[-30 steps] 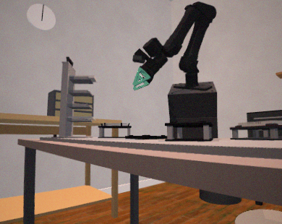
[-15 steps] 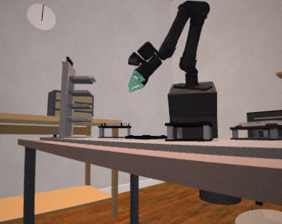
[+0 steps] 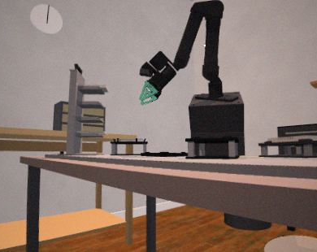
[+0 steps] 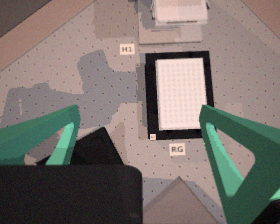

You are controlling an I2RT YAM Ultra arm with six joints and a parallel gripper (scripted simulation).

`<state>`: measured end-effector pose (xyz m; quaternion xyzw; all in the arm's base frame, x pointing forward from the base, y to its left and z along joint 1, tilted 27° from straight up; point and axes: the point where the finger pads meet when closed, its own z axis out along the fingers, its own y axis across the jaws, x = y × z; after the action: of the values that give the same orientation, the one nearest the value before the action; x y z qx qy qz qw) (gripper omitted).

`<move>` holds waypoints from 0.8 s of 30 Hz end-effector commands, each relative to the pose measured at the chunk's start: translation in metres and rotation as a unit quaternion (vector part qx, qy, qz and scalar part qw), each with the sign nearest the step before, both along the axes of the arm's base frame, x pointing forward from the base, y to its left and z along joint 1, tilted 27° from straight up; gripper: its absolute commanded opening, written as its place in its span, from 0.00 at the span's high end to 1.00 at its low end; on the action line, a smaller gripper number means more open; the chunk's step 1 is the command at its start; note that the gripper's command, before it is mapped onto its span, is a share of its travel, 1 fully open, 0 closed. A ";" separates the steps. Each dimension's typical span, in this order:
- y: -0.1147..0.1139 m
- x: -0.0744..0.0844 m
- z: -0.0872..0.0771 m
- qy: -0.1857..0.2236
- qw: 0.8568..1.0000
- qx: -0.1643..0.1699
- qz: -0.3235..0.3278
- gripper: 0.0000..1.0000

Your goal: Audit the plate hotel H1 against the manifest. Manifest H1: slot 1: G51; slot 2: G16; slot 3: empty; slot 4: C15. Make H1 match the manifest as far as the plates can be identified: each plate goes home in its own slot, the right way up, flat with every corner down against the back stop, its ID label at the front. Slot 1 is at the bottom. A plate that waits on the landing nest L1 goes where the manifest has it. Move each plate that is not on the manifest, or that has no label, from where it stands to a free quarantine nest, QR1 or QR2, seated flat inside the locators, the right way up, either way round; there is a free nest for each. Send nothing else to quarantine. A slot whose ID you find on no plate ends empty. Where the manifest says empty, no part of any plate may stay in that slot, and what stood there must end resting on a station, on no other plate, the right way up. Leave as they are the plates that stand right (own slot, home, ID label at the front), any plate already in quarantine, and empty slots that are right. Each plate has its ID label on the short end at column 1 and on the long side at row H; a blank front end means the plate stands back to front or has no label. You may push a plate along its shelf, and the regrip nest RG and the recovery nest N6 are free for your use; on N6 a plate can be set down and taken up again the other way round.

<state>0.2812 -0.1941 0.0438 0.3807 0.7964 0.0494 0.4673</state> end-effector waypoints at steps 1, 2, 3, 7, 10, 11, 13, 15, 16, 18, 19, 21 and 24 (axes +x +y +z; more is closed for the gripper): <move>-0.014 0.004 0.012 -0.022 0.999 -0.025 0.009 0.00; -0.017 0.003 0.011 -0.022 0.999 -0.025 0.009 0.00; -0.020 0.002 0.010 -0.022 0.999 -0.025 0.009 0.00; -0.026 -0.001 0.007 -0.022 0.999 -0.025 0.009 0.00; -0.034 -0.004 0.003 -0.022 0.999 -0.025 0.009 0.00; -0.037 -0.005 0.002 -0.022 0.999 -0.025 0.009 0.00; -0.043 -0.007 0.000 -0.022 0.999 -0.025 0.009 0.00; -0.049 -0.010 -0.003 -0.022 0.999 -0.025 0.009 0.00; -0.052 -0.011 -0.004 -0.022 0.999 -0.025 0.009 0.00; -0.058 -0.013 -0.007 -0.022 0.999 -0.025 0.009 0.00; -0.061 -0.014 -0.008 -0.022 0.999 -0.025 0.009 0.00; -0.066 -0.017 -0.010 -0.021 0.999 -0.025 0.009 0.00; -0.069 -0.018 -0.012 -0.021 0.999 -0.025 0.009 0.00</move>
<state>0.2611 -0.2536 0.0221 0.3772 0.7936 0.0512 0.4746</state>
